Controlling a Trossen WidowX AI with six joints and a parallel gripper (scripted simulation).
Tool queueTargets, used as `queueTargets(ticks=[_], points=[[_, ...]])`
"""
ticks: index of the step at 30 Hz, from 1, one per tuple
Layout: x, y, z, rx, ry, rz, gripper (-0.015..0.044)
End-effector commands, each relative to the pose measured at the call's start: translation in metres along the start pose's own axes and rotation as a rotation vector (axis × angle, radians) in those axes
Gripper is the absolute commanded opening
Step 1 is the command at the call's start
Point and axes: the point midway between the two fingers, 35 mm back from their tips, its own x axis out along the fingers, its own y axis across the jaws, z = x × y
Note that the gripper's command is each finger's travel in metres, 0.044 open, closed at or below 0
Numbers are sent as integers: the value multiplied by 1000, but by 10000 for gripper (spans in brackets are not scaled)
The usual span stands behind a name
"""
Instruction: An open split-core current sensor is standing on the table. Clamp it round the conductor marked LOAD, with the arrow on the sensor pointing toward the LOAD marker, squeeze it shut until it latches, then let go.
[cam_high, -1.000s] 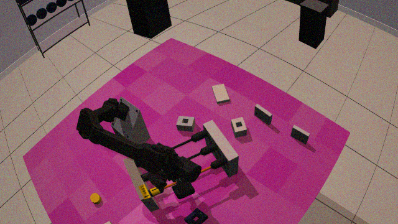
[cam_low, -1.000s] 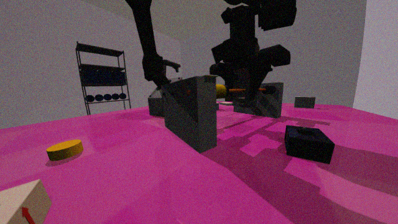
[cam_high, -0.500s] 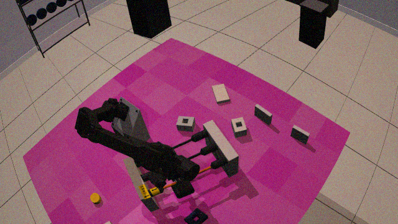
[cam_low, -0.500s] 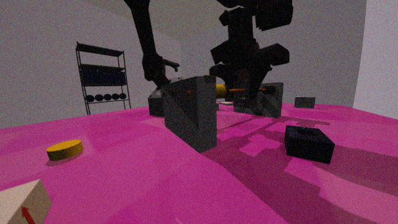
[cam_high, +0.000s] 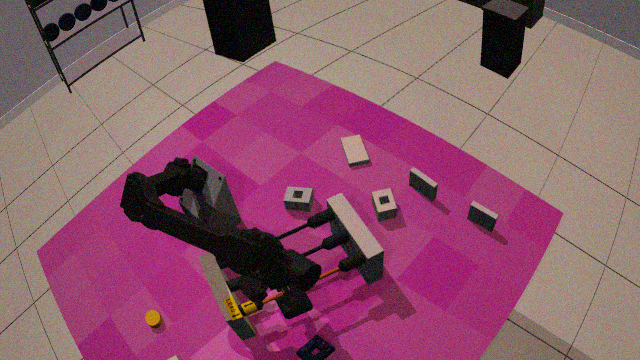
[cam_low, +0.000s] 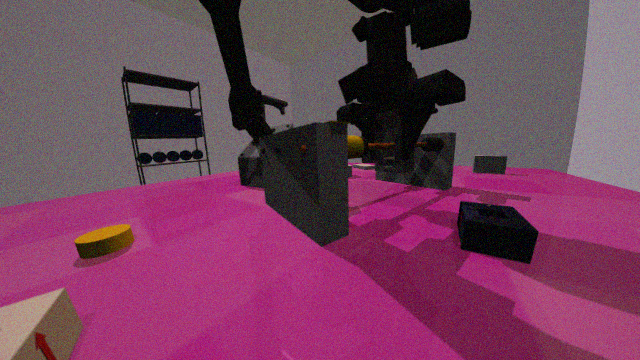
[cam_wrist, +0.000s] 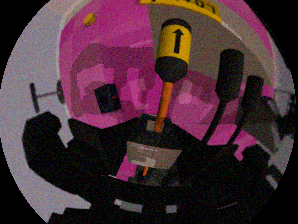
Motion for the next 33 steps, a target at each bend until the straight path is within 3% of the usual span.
queueTargets(ticks=[1,28,33], points=[[0,0,0,1,0,0,260],[0,0,0,1,0,0,260],[0,0,0,0,0,0,227]])
